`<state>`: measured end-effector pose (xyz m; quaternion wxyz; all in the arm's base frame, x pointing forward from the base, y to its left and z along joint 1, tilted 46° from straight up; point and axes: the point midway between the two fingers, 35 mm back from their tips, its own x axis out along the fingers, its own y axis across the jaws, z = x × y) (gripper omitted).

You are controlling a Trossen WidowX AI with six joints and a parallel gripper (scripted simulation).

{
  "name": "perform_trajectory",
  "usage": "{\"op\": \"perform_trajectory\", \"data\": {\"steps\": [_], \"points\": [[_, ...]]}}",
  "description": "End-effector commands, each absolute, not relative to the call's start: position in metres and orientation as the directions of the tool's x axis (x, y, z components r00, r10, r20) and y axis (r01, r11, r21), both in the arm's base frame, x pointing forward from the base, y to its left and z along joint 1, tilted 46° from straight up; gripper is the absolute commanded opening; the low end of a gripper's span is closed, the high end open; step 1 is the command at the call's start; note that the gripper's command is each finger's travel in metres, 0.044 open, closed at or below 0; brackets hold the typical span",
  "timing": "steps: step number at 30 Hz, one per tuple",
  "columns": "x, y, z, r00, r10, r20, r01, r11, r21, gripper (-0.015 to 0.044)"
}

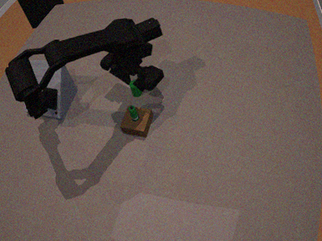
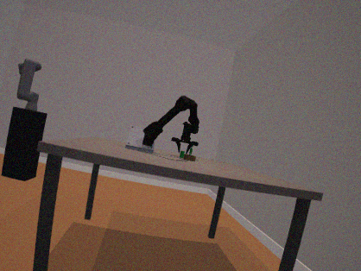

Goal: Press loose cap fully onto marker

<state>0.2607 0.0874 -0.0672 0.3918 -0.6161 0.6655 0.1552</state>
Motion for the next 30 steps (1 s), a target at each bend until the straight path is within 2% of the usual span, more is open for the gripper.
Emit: {"op": "perform_trajectory", "data": {"steps": [1,10,14,23,26,30], "points": [[0.260,0.080,-0.073,0.062,-0.705,-0.706,-0.944,0.188,-0.272,0.0244],[0.260,0.073,-0.080,0.062,-0.706,-0.705,-0.944,0.188,-0.272,0.0244],[0.260,0.073,-0.080,0.062,-0.706,-0.705,-0.944,0.188,-0.272,0.0139],[0.259,0.073,-0.080,0.062,-0.706,-0.705,-0.944,0.188,-0.272,0.0079],[0.259,0.076,-0.077,0.062,-0.706,-0.706,-0.944,0.188,-0.272,0.0000],[0.259,0.085,-0.069,0.062,-0.705,-0.707,-0.944,0.188,-0.271,0.0000]]}}
